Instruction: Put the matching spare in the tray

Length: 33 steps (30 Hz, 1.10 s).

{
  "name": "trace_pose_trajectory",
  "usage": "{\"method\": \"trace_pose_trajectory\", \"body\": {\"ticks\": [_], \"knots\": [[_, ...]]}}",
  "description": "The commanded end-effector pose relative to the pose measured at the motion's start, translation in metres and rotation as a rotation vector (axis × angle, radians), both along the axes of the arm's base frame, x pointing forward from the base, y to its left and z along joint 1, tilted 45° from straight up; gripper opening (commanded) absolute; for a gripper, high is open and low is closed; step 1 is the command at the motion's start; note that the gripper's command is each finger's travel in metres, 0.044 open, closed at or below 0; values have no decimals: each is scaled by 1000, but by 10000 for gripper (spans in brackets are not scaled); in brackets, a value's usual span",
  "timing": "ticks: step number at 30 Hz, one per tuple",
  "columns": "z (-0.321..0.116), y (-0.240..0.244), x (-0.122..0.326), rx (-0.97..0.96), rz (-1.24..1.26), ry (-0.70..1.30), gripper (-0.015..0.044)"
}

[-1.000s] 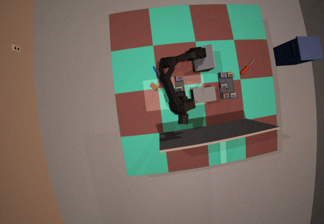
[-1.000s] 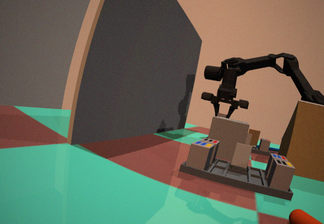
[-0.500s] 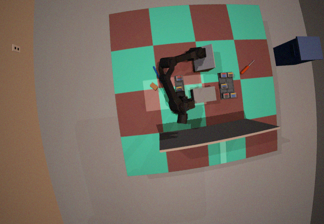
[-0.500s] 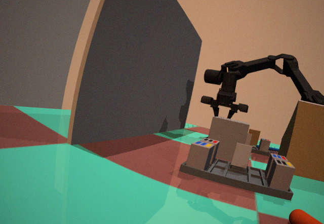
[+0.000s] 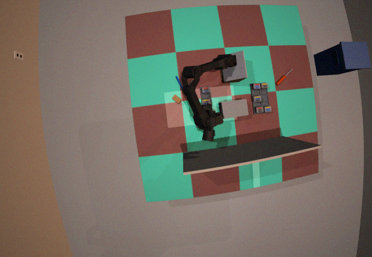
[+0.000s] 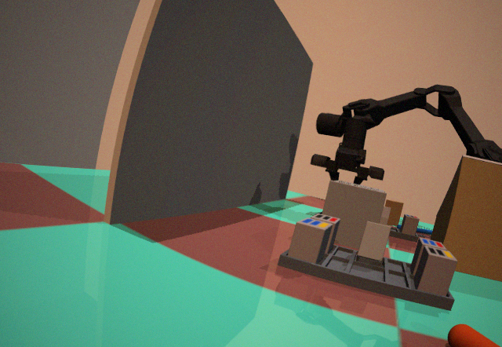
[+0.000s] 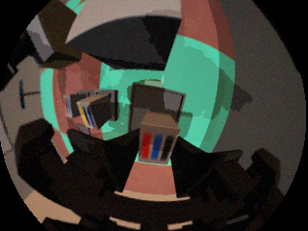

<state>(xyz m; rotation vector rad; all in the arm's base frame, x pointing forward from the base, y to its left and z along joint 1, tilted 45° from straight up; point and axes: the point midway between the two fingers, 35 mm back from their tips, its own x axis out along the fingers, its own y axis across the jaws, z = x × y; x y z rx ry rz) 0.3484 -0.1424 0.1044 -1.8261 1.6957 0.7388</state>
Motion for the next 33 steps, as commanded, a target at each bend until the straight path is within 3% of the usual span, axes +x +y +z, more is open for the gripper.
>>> {"method": "trace_pose_trajectory", "body": {"ticks": [1, 24, 33], "knots": [[-4, -3, -1, 2, 4, 4, 0], [-18, -18, -5, -5, 4, 5, 0], [-14, -17, -3, -7, 0, 0, 236]]}}
